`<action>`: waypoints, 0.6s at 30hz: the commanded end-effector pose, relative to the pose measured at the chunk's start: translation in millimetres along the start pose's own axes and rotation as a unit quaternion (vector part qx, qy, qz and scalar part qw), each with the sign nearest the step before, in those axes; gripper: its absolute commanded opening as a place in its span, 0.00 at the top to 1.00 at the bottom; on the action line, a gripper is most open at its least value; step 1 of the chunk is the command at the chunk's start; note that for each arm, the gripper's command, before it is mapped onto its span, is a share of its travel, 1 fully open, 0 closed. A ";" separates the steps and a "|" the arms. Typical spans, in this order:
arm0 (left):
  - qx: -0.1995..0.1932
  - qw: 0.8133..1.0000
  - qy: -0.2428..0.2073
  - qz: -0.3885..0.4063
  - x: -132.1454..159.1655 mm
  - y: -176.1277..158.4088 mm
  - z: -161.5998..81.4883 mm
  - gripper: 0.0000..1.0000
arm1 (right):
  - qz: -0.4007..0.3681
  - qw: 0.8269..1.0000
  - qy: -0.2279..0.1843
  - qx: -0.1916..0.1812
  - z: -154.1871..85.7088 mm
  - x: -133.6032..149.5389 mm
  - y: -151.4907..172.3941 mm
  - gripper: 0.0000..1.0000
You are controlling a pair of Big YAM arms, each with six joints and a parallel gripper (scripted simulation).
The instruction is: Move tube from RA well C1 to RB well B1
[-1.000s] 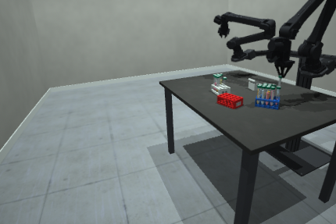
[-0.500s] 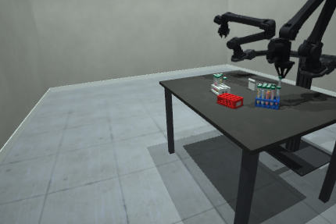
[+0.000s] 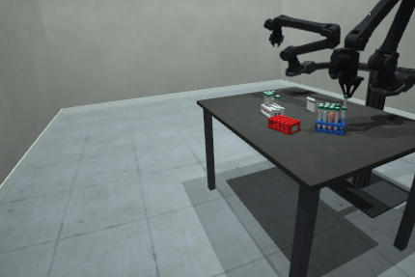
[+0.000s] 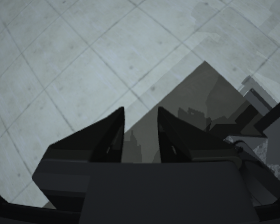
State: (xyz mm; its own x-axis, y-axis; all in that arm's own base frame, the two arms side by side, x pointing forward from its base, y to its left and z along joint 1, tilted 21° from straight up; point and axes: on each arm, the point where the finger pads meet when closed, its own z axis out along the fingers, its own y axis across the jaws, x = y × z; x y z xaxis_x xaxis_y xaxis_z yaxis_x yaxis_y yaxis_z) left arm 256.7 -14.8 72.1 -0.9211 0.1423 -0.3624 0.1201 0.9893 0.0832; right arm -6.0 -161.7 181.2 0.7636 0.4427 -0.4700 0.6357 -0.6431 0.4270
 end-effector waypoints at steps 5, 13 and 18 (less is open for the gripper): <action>0.000 1.000 0.007 -0.001 3.2 2.4 7.3 1.00 | 0.004 1.000 -0.008 -0.014 -11.1 -8.2 8.7 0.70; 0.000 1.000 0.007 -0.001 3.0 2.4 9.9 1.00 | 0.004 1.000 -0.008 -0.014 -11.1 -8.2 8.7 0.70; 0.000 1.000 0.007 -0.001 3.4 2.4 11.3 1.00 | 0.004 1.000 -0.008 -0.014 -11.1 -8.2 8.7 0.70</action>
State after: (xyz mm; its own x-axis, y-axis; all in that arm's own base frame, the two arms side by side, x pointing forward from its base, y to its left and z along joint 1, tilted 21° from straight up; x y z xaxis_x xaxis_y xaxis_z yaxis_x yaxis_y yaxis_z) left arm 258.6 -14.6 67.1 -0.9213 0.1424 -0.3620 0.1202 0.9893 0.0833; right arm -6.0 -161.7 181.2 0.7636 0.4427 -0.4700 0.6357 -0.6431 0.4270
